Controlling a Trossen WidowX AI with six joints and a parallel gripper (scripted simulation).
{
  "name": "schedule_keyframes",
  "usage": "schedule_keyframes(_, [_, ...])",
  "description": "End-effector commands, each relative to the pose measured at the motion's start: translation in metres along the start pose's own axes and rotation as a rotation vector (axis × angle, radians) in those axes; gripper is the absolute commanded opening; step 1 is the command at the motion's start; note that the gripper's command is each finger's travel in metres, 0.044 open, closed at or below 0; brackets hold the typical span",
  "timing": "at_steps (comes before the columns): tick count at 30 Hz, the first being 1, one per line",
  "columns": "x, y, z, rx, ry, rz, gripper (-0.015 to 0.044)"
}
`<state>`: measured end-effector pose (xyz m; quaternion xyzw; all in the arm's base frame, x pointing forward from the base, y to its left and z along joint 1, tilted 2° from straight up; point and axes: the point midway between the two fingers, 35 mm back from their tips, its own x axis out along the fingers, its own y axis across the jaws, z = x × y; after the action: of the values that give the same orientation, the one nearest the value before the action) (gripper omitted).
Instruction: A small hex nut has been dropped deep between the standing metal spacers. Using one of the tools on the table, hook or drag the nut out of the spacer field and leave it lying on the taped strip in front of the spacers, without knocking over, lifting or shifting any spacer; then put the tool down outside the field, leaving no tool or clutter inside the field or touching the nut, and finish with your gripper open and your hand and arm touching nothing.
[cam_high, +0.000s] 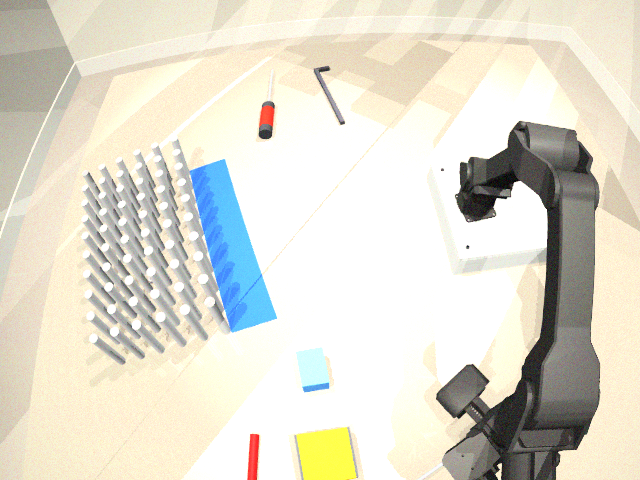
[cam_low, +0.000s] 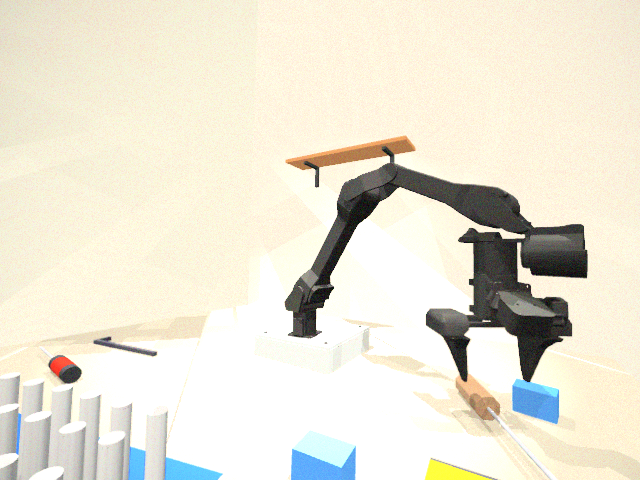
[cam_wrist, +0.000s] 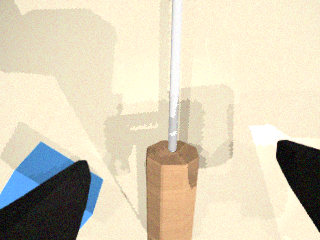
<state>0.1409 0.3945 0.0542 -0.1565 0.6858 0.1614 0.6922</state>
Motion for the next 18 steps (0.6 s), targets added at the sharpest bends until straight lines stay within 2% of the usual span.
schedule_keyframes(1, [-0.0049, 0.0019, 0.0044, 0.113, -0.016, -0.008, 0.0440])
schedule_keyframes(6, [-0.0049, 0.0019, 0.0044, 0.113, -0.016, -0.008, 0.0440])
schedule_keyframes(12, [-0.0049, 0.0019, 0.0044, 0.113, -0.016, -0.008, 0.0282])
schedule_keyframes(18, [-0.0049, 0.0019, 0.0044, 0.113, -0.016, -0.008, 0.0280])
